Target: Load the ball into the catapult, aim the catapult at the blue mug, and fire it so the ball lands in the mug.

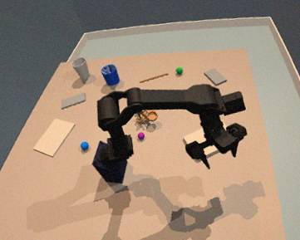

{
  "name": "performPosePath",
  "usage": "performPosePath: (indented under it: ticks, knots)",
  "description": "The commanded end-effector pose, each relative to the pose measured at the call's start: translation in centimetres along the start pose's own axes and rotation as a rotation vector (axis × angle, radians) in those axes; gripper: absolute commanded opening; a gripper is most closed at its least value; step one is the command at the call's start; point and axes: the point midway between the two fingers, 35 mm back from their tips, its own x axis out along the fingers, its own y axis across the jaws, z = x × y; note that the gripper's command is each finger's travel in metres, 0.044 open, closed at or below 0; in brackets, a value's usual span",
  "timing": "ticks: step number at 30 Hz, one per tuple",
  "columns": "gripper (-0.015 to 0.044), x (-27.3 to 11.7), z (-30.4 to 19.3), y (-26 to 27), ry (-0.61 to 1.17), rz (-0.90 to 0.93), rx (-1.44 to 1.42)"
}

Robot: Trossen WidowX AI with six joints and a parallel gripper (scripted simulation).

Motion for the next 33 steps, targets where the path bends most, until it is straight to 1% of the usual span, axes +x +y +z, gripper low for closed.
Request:
performPosePath:
  ticks: [1, 15, 33]
  knots:
    - [0.0440, 0.3, -2.0, 1.3, 0.053, 0.019, -0.123]
    - [0.0440, 0.3, -10.1, 3.9, 0.235, 0.102, -0.471]
    - [0.0440, -1.9, -19.5, 5.5, 0.358, 0.206, -0.976]
